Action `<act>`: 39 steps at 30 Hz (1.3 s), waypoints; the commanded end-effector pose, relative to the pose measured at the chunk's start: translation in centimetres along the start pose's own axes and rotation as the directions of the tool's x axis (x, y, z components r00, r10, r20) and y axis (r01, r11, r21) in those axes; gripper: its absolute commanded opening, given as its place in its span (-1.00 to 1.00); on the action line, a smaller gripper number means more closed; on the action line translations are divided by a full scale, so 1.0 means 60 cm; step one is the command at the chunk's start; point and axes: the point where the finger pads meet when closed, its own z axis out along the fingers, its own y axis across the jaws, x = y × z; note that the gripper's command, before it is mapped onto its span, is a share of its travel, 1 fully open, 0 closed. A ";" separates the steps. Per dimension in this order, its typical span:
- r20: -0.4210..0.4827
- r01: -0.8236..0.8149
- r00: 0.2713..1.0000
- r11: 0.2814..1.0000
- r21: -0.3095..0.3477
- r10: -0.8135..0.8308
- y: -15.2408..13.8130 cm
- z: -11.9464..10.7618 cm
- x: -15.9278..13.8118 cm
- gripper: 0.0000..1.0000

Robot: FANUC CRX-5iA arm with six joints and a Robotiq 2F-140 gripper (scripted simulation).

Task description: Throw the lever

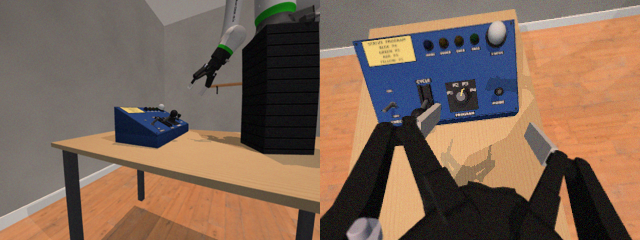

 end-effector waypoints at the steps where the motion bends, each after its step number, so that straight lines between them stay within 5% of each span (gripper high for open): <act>1: 0.000 0.000 1.000 1.000 0.000 0.000 0.000 -0.001 0.000 1.00; 39: 0.000 0.000 1.000 1.000 0.000 0.000 -0.001 -0.019 0.004 1.00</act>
